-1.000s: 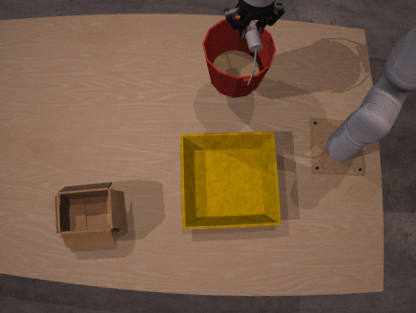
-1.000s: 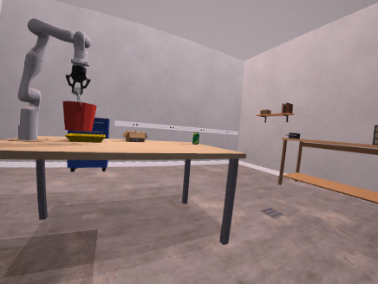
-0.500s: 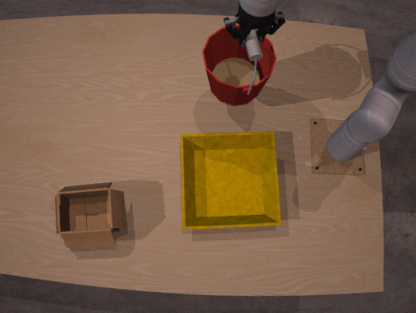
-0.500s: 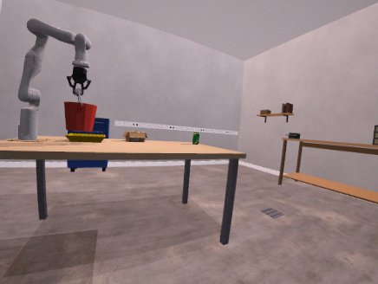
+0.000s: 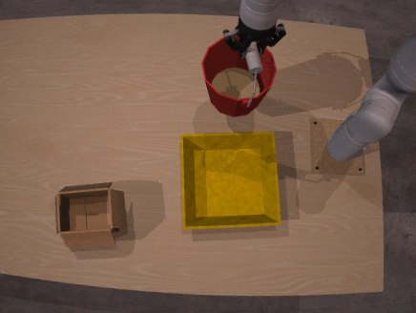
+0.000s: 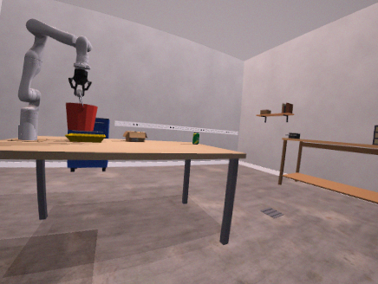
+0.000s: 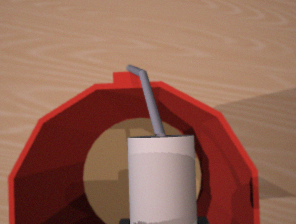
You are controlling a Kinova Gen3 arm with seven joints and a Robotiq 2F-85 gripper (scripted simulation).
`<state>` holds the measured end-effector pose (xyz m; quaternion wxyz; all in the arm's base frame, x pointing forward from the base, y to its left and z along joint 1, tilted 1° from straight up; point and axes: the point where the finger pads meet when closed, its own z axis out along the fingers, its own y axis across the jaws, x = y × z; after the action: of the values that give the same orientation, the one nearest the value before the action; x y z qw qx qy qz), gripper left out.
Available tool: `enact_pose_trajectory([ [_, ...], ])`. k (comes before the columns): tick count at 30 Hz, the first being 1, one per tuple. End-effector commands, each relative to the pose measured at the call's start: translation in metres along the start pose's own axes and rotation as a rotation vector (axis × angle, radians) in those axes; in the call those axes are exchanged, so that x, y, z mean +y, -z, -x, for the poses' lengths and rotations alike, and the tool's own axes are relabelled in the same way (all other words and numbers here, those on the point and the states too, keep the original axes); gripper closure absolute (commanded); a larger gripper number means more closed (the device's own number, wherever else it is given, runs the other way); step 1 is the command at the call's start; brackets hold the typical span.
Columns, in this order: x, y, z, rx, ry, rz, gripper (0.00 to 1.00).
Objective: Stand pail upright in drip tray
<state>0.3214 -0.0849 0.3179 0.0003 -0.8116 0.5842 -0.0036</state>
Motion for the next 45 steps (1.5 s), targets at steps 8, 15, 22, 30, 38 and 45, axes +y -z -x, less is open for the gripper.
enact_pose_trajectory([
  [8, -0.009, 0.002, 0.028, 0.001, -0.001, -0.013, 0.9],
  [15, -0.014, 0.002, 0.049, 0.0, -0.001, -0.013, 0.9],
  [22, -0.017, 0.002, 0.063, 0.002, -0.001, -0.013, 0.9],
  [30, -0.023, 0.002, 0.088, 0.002, -0.001, -0.012, 0.9],
  [38, -0.027, 0.002, 0.105, 0.003, 0.0, -0.013, 0.9],
  [45, -0.032, 0.002, 0.124, 0.006, 0.001, -0.012, 0.9],
])
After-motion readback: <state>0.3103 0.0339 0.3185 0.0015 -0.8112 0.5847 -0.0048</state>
